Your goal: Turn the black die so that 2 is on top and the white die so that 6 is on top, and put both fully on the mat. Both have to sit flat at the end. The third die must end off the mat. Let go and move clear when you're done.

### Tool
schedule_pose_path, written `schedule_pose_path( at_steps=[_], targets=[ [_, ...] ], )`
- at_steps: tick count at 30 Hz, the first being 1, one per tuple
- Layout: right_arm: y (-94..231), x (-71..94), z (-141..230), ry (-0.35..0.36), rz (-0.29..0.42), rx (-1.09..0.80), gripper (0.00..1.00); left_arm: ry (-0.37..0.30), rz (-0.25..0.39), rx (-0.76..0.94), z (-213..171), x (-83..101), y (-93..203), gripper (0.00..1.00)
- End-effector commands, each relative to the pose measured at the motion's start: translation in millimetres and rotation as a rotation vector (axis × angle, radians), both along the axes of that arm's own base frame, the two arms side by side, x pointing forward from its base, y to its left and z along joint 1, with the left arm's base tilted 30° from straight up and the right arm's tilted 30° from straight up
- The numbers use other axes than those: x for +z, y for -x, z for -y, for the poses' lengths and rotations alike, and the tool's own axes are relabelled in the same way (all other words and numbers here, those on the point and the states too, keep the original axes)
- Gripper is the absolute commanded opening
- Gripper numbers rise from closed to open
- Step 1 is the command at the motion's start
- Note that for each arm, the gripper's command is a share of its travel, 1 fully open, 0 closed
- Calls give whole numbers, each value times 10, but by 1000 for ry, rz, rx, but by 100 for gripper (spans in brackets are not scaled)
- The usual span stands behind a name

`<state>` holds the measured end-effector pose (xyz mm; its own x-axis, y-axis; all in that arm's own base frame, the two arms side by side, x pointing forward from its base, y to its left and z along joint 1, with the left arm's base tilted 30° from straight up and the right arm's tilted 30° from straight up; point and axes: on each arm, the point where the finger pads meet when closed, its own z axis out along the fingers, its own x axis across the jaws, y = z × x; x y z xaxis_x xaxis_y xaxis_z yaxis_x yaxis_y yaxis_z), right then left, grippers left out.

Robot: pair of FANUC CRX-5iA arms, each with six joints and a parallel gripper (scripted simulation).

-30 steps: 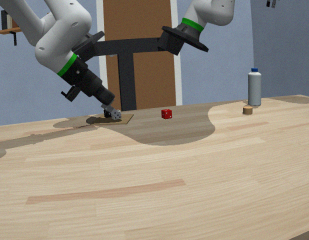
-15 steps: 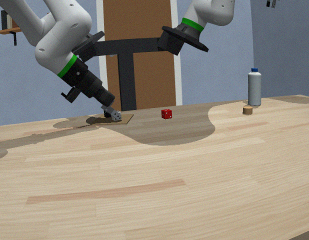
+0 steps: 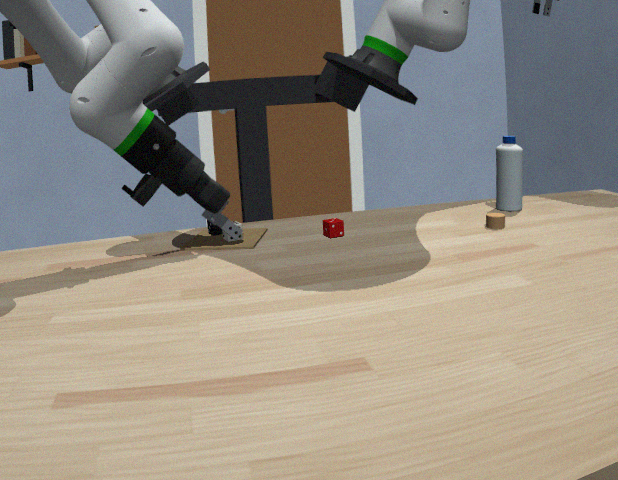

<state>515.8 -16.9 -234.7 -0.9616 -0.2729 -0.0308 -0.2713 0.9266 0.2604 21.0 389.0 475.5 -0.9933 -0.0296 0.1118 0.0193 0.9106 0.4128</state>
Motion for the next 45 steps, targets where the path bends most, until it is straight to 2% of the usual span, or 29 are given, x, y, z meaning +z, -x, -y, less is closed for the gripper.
schedule_pose_path(
  at_steps=[1,45],
  targets=[
    [-6,6,-5,0,1,1,57,-2,0,0,1,9,-1,100],
    [-14,-36,18,0,1,1,57,-2,0,0,1,9,-1,100]
  ],
)
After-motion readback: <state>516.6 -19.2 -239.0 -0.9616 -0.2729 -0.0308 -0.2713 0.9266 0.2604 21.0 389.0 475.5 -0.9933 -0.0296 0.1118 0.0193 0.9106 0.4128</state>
